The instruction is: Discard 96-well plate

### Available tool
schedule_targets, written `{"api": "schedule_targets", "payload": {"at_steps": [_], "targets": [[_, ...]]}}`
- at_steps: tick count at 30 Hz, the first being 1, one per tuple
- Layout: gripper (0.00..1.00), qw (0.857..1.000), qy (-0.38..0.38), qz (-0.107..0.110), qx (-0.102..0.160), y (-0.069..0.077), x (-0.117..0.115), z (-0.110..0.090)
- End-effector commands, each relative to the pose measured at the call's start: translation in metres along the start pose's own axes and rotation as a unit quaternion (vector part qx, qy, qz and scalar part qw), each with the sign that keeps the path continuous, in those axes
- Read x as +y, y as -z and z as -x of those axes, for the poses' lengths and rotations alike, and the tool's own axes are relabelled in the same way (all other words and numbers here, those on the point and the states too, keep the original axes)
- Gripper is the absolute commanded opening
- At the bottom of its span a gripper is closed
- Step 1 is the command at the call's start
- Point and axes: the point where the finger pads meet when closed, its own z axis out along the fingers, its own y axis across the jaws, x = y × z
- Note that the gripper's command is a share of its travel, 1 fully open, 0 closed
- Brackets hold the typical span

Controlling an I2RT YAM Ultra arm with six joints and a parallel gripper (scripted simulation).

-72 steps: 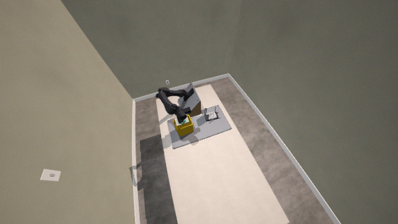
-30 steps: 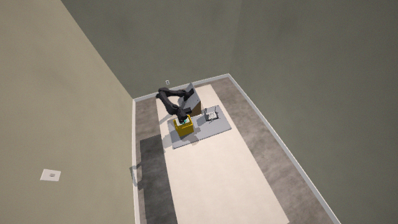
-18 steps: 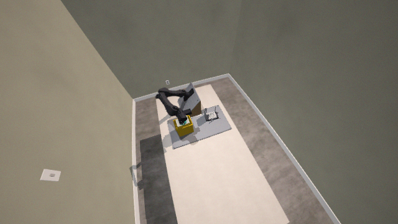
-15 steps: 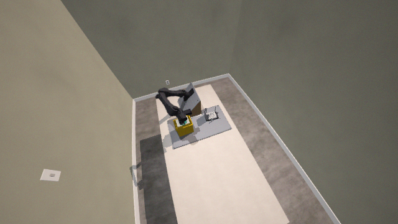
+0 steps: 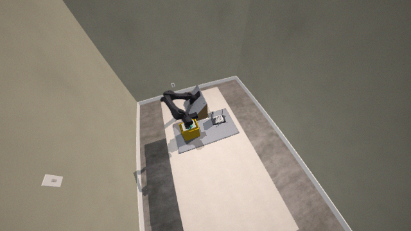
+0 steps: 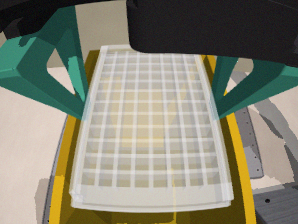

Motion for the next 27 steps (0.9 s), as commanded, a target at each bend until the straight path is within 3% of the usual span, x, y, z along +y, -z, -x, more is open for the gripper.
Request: {"api": "schedule_targets", "payload": {"at_steps": [1, 17, 18, 27], "targets": [[0.0, 1.0, 0.0, -0.007, 0.0, 0.0045, -0.0012, 0.0006], [0.0, 1.0, 0.0, -0.007, 0.0, 0.0045, -0.0005, 0.0002], [1.0, 1.0, 0.0, -0.007, 0.0, 0.0045, -0.0005, 0.0002], [1.0, 1.0, 0.0, -0.007, 0.0, 0.0045, -0.0005, 0.0002]]}}
